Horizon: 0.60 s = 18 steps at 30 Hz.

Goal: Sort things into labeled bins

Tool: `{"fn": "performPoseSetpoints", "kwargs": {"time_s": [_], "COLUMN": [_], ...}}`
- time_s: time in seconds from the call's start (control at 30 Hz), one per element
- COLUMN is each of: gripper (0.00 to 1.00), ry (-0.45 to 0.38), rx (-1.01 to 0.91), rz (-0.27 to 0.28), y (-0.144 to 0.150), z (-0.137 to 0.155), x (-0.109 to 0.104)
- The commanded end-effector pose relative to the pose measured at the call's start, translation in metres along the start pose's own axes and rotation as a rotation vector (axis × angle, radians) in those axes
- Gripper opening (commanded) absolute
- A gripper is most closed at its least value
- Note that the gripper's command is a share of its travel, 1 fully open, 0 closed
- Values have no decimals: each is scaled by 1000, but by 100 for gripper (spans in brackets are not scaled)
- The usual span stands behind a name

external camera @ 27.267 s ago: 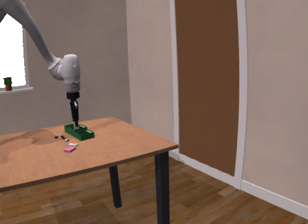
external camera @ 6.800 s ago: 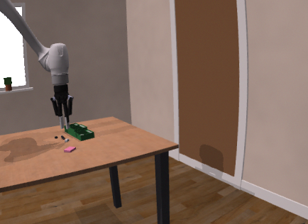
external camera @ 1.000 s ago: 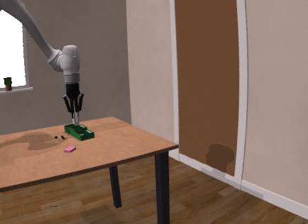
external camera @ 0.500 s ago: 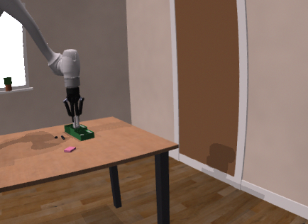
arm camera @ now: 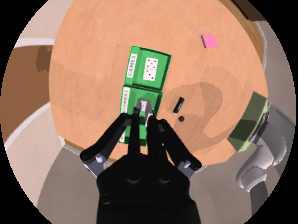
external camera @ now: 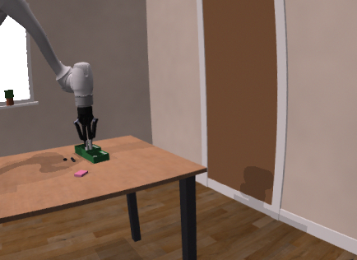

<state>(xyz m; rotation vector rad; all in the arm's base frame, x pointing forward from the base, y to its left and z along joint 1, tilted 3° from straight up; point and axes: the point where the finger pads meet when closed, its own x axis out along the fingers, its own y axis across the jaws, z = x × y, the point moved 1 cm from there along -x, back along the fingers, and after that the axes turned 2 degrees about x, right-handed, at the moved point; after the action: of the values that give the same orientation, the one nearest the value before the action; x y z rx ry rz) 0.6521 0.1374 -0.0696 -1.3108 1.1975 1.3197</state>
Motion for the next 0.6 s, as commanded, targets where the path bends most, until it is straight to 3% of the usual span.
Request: {"fn": "performPoseSetpoints", "kwargs": {"time_s": [0.0, 0.37, 0.4, 0.57], "gripper": [6, 6, 18, 18], "ry": [0, 0, 0, 0], "rx": [0, 0, 0, 0], "rz": [0, 0, 0, 0], "y": [0, 0, 0, 0], "z": [0, 0, 0, 0], "x": [2, 2, 2, 2]}}
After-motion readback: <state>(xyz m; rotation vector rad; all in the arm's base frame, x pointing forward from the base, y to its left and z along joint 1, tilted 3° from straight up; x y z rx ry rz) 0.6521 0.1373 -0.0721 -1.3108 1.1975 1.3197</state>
